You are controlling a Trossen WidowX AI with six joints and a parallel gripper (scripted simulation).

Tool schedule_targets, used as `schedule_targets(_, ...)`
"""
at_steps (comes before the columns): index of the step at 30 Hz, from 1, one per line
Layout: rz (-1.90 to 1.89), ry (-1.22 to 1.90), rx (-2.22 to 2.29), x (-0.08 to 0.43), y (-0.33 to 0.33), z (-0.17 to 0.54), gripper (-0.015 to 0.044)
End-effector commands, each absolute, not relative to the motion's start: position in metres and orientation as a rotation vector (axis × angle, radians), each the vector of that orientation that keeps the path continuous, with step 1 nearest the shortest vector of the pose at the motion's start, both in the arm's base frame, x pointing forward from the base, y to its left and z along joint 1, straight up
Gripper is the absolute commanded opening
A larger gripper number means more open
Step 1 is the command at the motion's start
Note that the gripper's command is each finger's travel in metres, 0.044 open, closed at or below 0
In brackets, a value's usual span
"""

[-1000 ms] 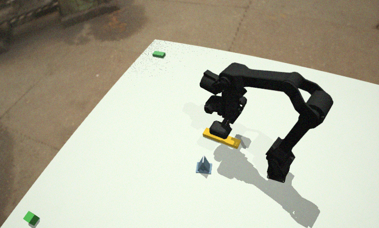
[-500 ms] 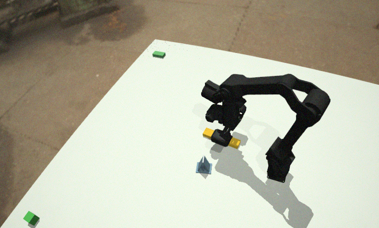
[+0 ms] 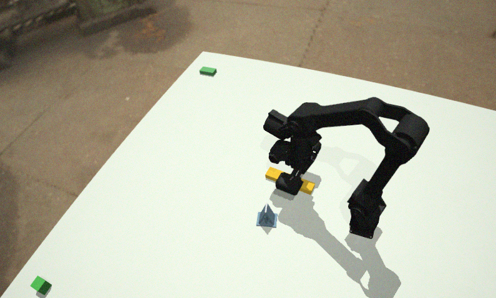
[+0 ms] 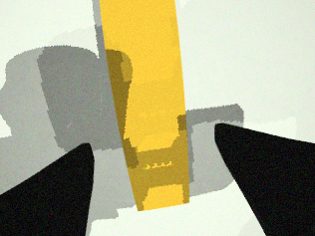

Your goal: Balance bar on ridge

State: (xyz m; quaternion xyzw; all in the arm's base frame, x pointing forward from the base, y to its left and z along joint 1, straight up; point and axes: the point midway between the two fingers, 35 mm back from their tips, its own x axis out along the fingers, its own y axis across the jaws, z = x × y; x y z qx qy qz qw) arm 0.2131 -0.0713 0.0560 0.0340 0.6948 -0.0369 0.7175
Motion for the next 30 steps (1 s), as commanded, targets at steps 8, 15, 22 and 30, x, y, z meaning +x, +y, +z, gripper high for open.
schedule_targets(8, -0.080, 1.551, 0.072, 0.2113, -0.0716, 0.0447, 0.0315)
schedule_targets(15, -0.080, 1.551, 0.072, 0.2113, -0.0716, 0.0447, 0.0315)
schedule_targets(22, -0.079, 1.548, 0.078, 0.2116, -0.0708, 0.0455, 0.0236)
schedule_targets(30, -0.079, 1.548, 0.078, 0.2116, -0.0708, 0.0455, 0.0124)
